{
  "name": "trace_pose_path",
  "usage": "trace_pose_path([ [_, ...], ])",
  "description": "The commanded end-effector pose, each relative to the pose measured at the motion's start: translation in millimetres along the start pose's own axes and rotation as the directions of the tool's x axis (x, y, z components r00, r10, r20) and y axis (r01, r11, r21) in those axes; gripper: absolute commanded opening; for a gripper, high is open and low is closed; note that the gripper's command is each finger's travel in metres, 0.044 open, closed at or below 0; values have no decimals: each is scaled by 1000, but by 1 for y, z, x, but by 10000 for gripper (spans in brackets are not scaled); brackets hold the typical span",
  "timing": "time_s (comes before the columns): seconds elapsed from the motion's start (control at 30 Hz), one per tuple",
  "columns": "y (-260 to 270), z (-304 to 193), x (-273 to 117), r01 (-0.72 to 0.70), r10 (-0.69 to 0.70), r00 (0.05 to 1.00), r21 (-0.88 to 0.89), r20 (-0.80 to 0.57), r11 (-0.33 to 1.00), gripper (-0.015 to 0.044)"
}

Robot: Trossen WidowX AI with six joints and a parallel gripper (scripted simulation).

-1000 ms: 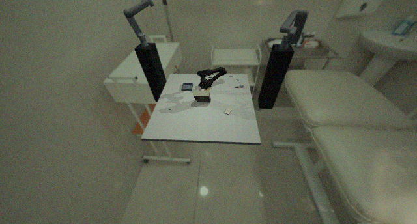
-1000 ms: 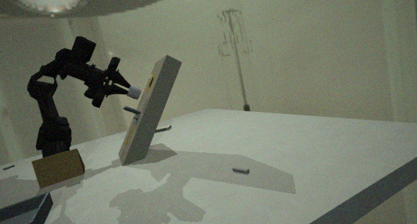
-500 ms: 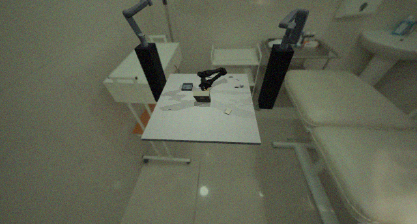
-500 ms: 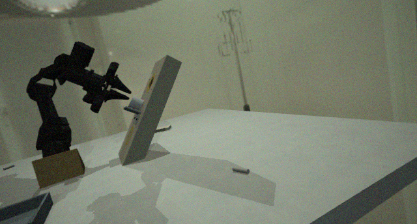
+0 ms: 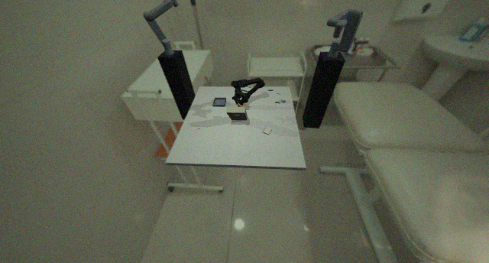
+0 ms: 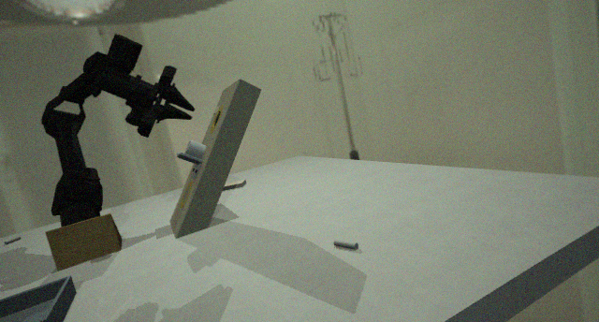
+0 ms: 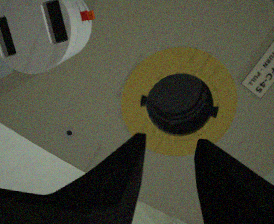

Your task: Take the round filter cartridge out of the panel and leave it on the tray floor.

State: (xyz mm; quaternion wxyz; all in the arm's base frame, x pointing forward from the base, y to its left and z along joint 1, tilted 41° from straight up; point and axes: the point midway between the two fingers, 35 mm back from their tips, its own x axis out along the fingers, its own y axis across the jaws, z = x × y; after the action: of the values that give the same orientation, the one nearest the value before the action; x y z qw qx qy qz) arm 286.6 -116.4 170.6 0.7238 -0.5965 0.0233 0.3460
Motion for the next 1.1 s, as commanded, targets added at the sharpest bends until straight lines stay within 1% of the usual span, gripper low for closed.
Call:
trace_pose_path([
  [0.0,-11,-5,-1,-4,4,1000,10,3,1000,113],
  [0.03,-11,-5,-1,-4,4,1000,10,3,1000,113],
  [0.13,-20,-11,-8,-4,4,1000,7,2,1000,192],
  [0.33,-58,-30,-39,-1,1,1000,-3,-1,1000,349],
  [0.43,-66,-34,-47,1,-1,1000,-6,-2,1000,428],
  [0.47,-65,-33,-46,-2,2,1000,14,-1,1000,402],
  [0.5,-62,-32,-44,-13,13,1000,72,3,997,375],
  [0.53,-57,-30,-42,-31,30,1000,168,9,985,349],
  [0.6,-45,-25,-35,-77,72,997,389,26,918,305],
  [0.7,-26,-17,-26,-137,136,989,676,55,724,305],
  [0.77,-14,-10,-21,-164,179,981,822,77,545,305],
  [0.83,-2,-3,-17,-173,222,970,925,100,338,305],
  [0.93,17,8,-11,-144,285,949,990,137,4,305],
  [1.03,35,20,-7,-62,347,921,946,177,-319,305],
  [1.07,40,23,-6,-29,364,912,915,189,-402,305],
])
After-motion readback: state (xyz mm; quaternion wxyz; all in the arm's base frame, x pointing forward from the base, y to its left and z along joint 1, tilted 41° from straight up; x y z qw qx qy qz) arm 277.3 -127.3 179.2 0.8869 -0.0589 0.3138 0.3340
